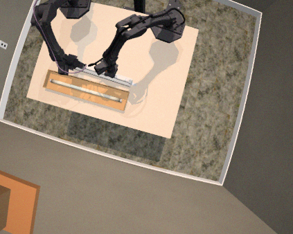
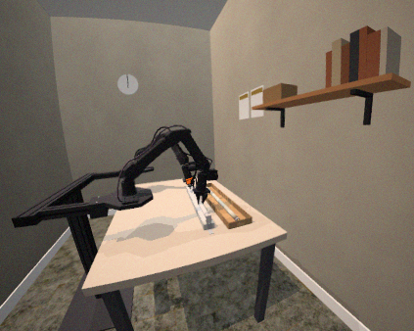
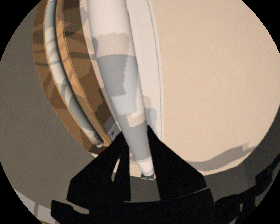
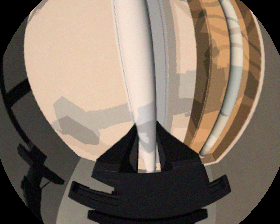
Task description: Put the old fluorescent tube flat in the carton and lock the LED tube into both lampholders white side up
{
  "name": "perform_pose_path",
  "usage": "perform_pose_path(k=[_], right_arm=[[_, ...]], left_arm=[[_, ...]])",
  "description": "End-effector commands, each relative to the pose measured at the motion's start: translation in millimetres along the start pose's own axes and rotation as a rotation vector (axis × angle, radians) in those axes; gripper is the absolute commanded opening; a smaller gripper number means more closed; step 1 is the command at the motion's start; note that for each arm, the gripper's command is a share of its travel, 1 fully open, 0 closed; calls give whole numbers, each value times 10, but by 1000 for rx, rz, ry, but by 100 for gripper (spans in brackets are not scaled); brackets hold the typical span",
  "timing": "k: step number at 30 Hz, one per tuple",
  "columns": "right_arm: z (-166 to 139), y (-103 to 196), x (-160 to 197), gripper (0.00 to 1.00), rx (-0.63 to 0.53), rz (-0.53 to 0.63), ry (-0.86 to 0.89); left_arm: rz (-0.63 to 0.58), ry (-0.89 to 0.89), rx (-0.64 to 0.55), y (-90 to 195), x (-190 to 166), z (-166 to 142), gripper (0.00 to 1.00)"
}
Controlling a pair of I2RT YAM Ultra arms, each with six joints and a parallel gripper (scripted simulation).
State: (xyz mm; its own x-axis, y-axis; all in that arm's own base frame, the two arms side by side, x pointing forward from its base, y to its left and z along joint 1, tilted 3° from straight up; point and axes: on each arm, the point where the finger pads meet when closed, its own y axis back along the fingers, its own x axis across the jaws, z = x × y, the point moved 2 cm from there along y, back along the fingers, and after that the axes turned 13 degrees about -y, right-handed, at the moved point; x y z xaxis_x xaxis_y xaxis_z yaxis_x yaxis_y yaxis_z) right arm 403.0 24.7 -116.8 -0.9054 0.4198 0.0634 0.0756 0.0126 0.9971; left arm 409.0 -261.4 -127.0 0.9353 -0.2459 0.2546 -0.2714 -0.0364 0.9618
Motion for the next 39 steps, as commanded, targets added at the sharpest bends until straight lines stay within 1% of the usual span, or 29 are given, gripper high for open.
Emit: perform_pose_path(k=[1, 5, 11, 12, 14, 15, 18, 21, 28, 29, 31, 32, 33, 39], right_arm=[[8, 86, -87, 11, -13, 21, -4], [19, 100, -127, 11, -13, 35, -6], [12, 90, -117, 11, 0, 90, -6], [47, 128, -222, 11, -13, 41, -22], [47, 128, -222, 11, -13, 41, -22], [30, 85, -103, 11, 6, 108, 0], [10, 86, -107, 11, 11, 141, -5], [35, 100, -164, 11, 5, 130, -5], [22, 86, -150, 11, 18, 185, -6], [93, 117, -225, 11, 3, 142, -5], [93, 117, -225, 11, 3, 142, -5], [42, 82, -128, 11, 24, 204, 1], [9, 82, -140, 11, 25, 215, -7], [37, 79, -158, 11, 31, 245, -2]], left_arm=[[-35, 9, -22, 31, 79, -26, 11], [-55, 13, -27, 31, 105, -30, 11], [-106, 10, -39, 33, 102, -35, 11], [-64, 29, -34, 40, 198, -33, 11], [-64, 29, -34, 40, 198, -33, 11], [-120, 10, -43, 33, 108, -35, 11], [-156, 10, -50, 35, 97, -40, 11], [-150, 12, -50, 28, 141, -42, 11], [-202, 12, -62, 30, 134, -49, 11], [-165, 28, -54, 20, 215, -52, 11], [-165, 28, -54, 20, 215, -52, 11], [-215, 11, -66, 31, 135, -44, 11], [-226, 16, -68, 28, 136, -66, 11], [-262, 12, -77, 28, 146, -52, 11]])
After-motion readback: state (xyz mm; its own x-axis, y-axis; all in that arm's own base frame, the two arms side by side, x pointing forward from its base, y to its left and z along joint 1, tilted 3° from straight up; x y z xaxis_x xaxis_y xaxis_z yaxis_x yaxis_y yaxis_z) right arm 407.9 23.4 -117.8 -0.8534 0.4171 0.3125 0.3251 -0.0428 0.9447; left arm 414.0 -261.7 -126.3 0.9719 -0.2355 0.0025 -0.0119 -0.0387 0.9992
